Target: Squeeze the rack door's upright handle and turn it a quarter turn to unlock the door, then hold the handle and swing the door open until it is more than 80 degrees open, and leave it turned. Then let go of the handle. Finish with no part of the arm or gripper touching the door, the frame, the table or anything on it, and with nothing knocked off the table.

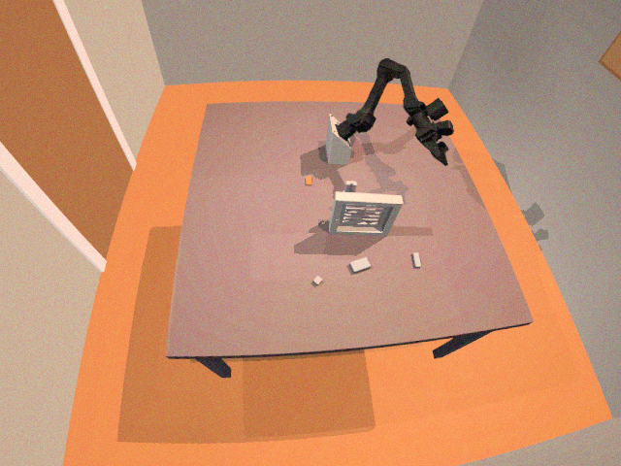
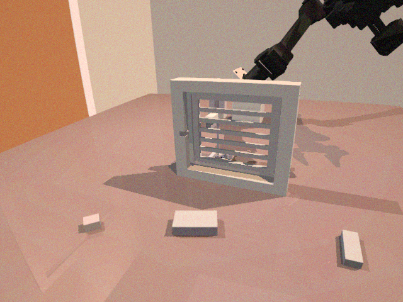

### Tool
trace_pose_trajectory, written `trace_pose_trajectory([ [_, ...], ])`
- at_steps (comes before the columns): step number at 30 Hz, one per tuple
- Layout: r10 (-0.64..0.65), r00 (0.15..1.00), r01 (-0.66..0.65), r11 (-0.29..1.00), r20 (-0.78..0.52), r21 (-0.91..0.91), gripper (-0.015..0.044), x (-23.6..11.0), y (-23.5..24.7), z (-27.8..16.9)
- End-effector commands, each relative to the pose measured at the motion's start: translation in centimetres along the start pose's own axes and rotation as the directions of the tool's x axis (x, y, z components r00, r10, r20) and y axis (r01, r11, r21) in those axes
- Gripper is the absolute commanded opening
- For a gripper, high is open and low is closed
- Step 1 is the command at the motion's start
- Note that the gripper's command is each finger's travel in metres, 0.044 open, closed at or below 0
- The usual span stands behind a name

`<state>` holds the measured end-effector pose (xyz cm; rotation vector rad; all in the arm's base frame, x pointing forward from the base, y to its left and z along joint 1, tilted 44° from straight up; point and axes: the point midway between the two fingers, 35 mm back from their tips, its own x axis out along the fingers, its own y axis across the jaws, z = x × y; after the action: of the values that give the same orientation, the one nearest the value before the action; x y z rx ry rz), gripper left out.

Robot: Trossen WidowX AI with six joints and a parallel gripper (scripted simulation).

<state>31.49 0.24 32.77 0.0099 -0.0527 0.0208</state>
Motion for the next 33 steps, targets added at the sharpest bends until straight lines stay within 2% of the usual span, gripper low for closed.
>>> trace_pose_trajectory([
  [1,0.000,1.000,0.000,1.000,-0.004,-0.001,0.0374,0.1,0.0,-0.1],
  [5,-0.006,0.996,0.003,1.000,-0.092,-0.024,0.0282,1.2,-0.7,-1.4],
  [18,-0.019,0.909,-0.007,0.998,-0.416,-0.060,0.0282,4.1,-3.9,-7.2],
  [33,0.029,0.699,-0.030,0.999,-0.714,0.011,0.0282,4.7,-8.0,-13.8],
])
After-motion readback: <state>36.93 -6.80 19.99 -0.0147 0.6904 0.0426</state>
